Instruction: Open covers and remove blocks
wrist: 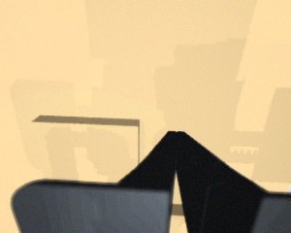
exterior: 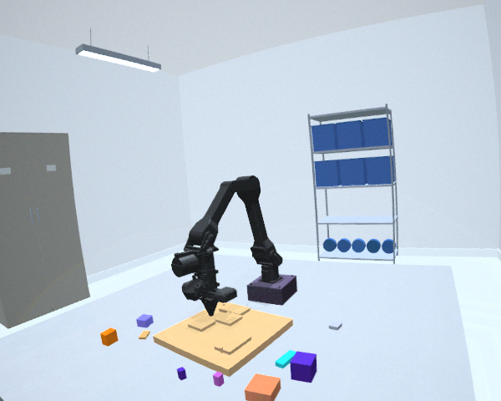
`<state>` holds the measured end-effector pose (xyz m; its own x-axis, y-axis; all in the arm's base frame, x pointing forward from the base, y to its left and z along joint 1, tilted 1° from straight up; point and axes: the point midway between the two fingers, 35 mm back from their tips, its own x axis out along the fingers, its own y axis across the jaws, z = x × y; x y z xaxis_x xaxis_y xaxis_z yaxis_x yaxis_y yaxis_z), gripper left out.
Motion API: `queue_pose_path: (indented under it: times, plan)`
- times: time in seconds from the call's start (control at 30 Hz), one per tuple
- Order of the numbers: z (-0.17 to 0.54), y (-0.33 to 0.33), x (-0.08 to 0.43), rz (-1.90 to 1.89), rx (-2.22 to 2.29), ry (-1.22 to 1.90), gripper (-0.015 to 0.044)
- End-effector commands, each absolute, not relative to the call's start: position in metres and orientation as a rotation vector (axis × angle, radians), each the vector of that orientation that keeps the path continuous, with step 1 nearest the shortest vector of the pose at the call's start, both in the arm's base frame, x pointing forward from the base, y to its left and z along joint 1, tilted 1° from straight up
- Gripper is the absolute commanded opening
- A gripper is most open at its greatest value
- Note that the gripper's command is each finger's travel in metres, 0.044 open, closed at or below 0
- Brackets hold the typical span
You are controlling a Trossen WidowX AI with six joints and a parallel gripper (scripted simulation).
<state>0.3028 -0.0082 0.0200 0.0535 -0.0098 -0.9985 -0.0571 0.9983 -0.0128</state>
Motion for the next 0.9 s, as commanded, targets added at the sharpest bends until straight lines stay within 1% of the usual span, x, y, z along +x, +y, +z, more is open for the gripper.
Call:
queue_pose_path:
  times: [0.0, 0.37, 0.87]
  plan:
    - [0.013, -0.009, 0.300, 0.033, -0.055, 1.529, 0.0000]
    - [0.006, -0.009, 0.301, 0.033, -0.055, 1.529, 0.0000]
    - [0.008, -0.008, 0.315, 0.033, -0.055, 1.528, 0.0000]
